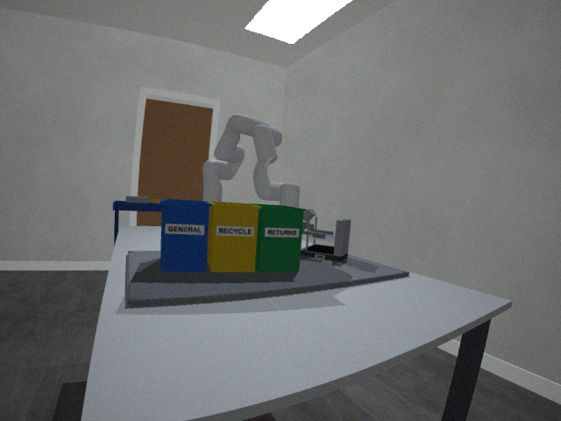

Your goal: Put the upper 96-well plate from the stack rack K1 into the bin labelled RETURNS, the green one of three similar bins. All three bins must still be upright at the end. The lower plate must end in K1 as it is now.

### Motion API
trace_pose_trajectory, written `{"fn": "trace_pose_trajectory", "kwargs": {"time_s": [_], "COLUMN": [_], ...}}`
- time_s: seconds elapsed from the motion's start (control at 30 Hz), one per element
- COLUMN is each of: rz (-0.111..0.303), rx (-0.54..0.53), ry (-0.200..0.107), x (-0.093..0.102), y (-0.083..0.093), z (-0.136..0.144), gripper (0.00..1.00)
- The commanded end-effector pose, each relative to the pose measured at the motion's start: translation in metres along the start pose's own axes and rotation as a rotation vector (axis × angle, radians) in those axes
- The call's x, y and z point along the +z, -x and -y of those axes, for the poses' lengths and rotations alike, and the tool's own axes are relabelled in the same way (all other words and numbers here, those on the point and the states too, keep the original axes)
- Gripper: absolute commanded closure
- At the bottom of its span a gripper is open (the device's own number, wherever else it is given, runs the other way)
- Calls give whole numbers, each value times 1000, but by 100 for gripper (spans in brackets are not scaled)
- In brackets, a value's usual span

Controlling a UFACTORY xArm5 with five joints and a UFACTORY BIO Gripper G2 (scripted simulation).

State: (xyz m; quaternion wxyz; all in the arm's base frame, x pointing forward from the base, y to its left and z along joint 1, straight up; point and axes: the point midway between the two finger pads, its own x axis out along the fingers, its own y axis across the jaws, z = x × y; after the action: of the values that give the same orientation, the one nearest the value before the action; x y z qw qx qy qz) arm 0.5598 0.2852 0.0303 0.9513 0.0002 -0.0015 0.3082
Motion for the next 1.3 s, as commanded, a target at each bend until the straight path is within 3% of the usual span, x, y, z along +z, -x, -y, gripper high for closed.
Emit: {"fn": "trace_pose_trajectory", "kwargs": {"time_s": [0.0,1.27], "rz": [2,2], "rx": [0,0], "ry": [3,3], "x": [7,64], "y": [-1,-1], "z": [0,0], "gripper": [100,100]}}
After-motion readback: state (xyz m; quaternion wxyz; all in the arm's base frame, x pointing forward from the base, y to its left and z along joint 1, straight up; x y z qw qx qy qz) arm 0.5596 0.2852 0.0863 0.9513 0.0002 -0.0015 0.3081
